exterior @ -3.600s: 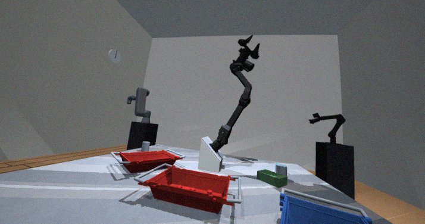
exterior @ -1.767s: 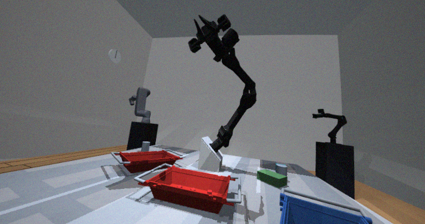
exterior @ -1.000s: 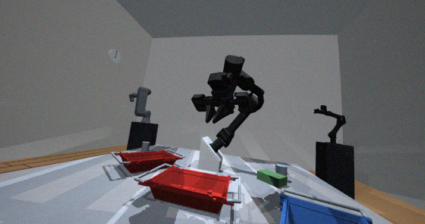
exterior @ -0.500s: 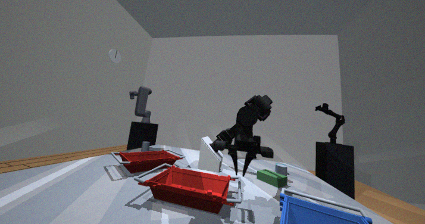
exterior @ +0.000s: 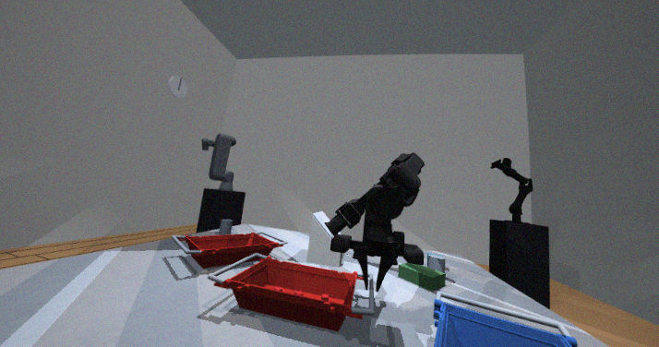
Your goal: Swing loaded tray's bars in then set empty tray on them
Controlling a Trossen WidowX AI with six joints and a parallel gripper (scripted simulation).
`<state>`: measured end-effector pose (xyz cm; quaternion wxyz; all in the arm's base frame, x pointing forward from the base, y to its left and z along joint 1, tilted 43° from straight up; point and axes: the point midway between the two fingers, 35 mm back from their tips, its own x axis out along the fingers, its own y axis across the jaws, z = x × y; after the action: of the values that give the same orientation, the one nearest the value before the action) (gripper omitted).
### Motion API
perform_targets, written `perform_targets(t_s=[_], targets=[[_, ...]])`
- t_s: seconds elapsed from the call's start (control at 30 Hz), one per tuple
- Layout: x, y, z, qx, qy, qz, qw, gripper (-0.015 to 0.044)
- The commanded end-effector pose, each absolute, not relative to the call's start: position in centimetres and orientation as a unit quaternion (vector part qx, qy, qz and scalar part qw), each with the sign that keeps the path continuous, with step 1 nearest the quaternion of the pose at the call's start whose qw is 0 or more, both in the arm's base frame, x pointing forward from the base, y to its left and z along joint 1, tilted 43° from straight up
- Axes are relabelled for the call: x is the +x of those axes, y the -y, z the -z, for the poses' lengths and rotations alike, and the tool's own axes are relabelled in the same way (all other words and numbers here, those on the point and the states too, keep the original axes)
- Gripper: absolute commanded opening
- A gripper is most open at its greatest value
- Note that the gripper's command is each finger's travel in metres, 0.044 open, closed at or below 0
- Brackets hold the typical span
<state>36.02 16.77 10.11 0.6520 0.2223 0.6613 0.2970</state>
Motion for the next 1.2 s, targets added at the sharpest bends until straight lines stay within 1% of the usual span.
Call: perform_targets(t_s=[0.0, 0.23, 0.7, 0.93, 1.17], targets=[[35.6, -18.2, -8.5, 0.226, -0.664, -0.296, 0.648, 0.0086], [35.6, -18.3, -8.3, 0.226, -0.664, -0.296, 0.648, 0.0086], [36.0, -14.1, -8.7, 0.225, -0.665, -0.295, 0.648, 0.0086], [36.2, -12.7, -7.6, 0.225, -0.665, -0.295, 0.648, 0.0086], [36.3, -11.9, -4.9, 0.225, -0.665, -0.295, 0.648, 0.0086]])
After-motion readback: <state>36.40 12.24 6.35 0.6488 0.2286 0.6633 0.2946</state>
